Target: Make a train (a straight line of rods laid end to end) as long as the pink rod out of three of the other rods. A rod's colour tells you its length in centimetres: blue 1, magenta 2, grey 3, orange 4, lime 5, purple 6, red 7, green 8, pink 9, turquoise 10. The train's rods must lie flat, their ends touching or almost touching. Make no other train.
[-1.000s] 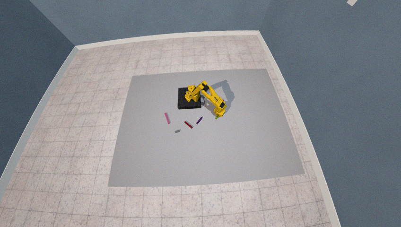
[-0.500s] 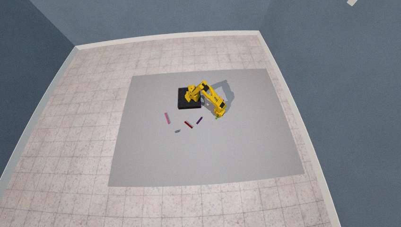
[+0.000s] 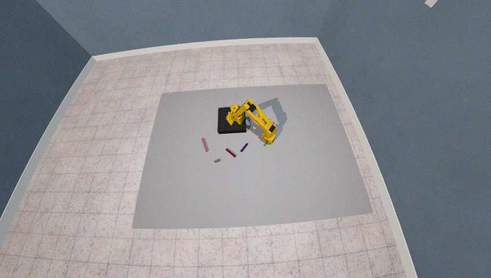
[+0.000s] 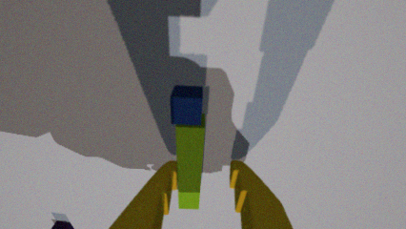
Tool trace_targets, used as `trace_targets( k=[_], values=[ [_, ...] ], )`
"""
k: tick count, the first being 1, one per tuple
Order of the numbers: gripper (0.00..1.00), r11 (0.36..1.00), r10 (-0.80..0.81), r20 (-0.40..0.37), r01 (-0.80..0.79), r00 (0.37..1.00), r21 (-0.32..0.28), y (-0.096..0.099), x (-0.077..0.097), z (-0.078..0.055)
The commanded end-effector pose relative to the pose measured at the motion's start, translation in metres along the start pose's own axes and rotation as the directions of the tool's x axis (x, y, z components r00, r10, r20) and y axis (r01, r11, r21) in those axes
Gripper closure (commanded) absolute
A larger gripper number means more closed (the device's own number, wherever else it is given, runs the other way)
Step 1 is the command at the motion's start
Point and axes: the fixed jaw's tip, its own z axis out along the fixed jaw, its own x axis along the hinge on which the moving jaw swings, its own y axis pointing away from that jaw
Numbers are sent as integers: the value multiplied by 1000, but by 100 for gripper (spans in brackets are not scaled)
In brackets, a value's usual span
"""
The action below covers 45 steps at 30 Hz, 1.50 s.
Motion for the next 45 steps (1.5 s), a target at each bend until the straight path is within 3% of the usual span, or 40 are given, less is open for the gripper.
trace_targets(
  k=[1,45],
  values=[
    [84,1000,2,1,-2,1000,-1,0,-1,-1],
    [83,1000,2,1,-2,1000,-1,8,-1,-4]
  ],
)
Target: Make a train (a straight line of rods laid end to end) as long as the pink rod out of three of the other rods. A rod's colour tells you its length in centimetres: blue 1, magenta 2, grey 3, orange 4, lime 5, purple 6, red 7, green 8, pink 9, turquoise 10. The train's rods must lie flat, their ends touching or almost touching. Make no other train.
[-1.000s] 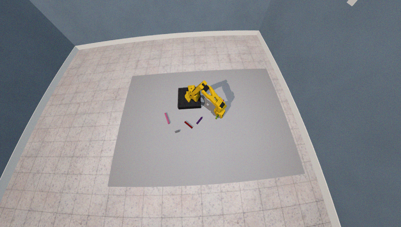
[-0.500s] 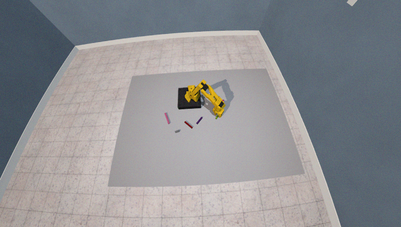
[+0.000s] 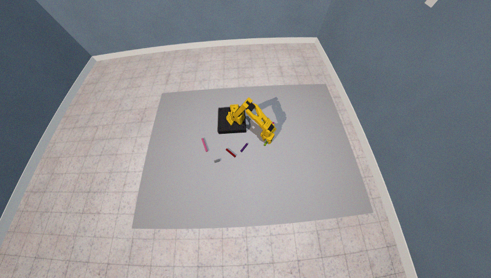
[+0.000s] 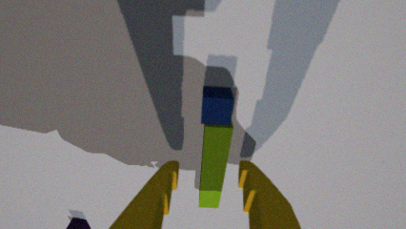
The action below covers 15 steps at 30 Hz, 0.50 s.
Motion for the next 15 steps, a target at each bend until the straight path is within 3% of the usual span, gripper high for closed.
trace_targets(
  k=[1,15],
  values=[
    [83,1000,2,1,-2,1000,21,-2,-1,-3],
    [83,1000,2,1,-2,1000,21,-2,-1,-12]
  ],
)
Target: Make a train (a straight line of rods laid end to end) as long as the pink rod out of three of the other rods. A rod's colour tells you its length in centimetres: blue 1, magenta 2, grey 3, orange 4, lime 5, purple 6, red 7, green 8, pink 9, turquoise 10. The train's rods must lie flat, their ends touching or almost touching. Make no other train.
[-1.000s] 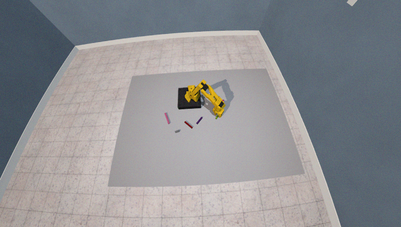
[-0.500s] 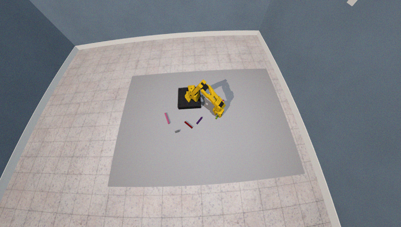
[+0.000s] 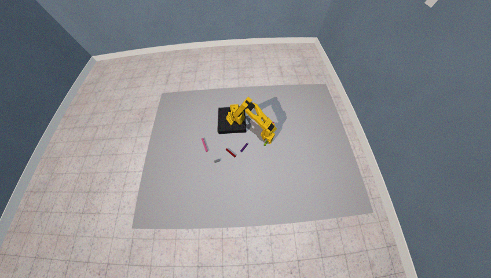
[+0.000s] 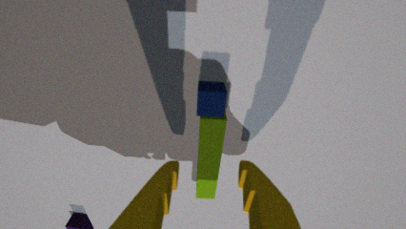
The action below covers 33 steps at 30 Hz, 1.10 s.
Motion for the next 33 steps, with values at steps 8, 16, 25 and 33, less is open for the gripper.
trace_targets(
  k=[8,16,25,33],
  values=[
    [83,1000,2,1,-2,1000,8,0,-1,-16],
    [83,1000,2,1,-2,1000,8,0,-1,-18],
    [83,1000,2,1,-2,1000,8,0,-1,-21],
    [83,1000,2,1,-2,1000,8,0,-1,-29]
  ],
)
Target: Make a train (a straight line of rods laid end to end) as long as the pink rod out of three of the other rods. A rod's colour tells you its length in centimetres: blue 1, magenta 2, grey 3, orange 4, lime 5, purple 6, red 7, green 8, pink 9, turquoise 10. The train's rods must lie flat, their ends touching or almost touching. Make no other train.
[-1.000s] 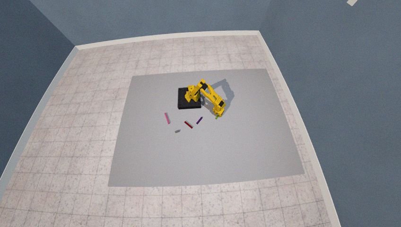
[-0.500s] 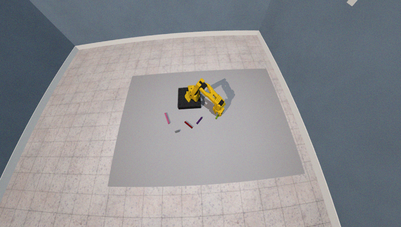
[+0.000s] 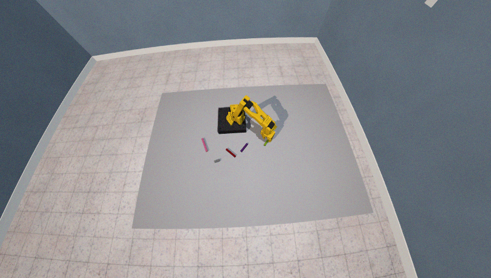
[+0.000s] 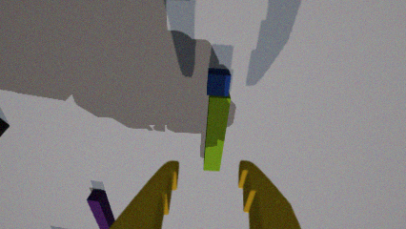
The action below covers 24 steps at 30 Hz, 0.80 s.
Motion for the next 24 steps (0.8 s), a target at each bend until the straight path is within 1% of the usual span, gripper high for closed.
trace_targets(
  k=[1,9,16,24],
  values=[
    [83,1000,2,1,-2,1000,26,-4,-1,-12],
    [83,1000,2,1,-2,1000,26,-3,-1,-25],
    [83,1000,2,1,-2,1000,26,-3,-1,-29],
    [83,1000,2,1,-2,1000,26,-3,-1,-29]
  ],
)
